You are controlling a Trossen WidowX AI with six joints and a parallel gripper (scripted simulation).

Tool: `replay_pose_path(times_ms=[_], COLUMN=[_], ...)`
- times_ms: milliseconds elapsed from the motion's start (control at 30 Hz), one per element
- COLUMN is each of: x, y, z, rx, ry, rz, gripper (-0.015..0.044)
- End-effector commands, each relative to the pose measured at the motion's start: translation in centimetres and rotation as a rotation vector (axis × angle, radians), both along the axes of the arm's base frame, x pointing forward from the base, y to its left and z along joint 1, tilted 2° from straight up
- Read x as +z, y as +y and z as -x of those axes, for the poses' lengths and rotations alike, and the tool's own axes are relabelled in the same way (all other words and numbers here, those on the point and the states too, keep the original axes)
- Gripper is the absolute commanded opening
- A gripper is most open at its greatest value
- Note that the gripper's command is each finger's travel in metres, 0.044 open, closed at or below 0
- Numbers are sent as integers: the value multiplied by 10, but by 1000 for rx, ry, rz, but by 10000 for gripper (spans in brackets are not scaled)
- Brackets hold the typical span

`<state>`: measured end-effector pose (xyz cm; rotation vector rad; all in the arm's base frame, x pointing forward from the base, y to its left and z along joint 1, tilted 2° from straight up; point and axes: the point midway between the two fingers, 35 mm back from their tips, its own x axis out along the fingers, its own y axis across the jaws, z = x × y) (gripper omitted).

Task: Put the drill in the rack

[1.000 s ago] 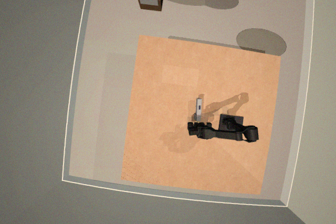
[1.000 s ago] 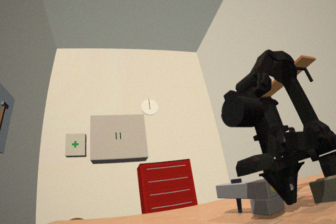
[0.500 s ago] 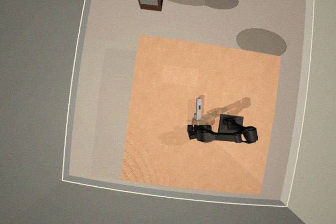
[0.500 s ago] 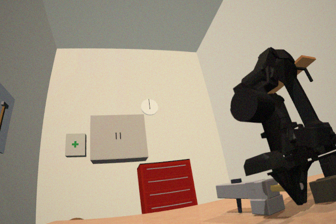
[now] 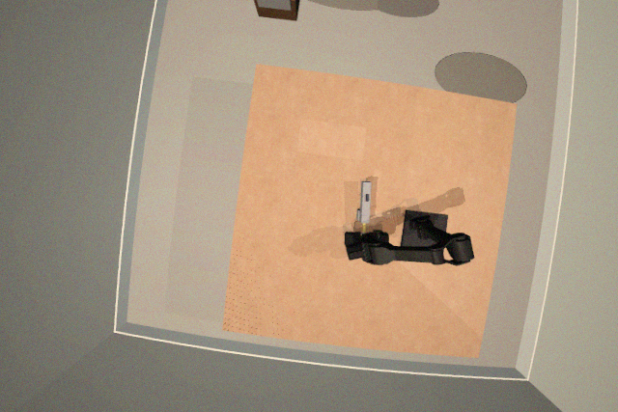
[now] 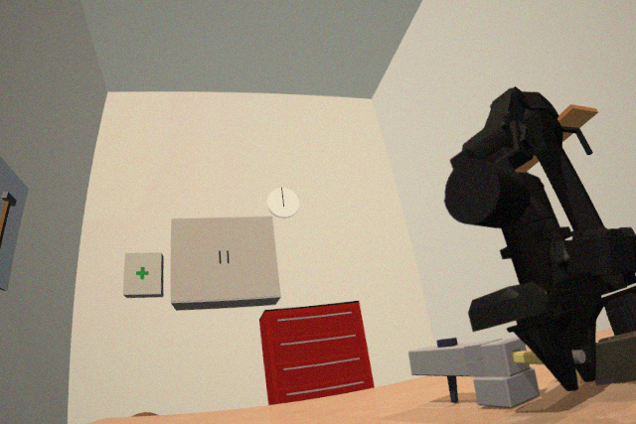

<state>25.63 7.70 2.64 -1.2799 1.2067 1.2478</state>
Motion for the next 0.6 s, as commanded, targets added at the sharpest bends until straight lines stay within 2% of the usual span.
replay_pose_path(times_ms=[0,267,567], x=[0,-1,-2], y=[0,-5,-9], z=[0,0,-1], rx=[2,-2,-2], ry=[1,-5,-5], rz=[1,-4,-4], gripper=[236,440,440])
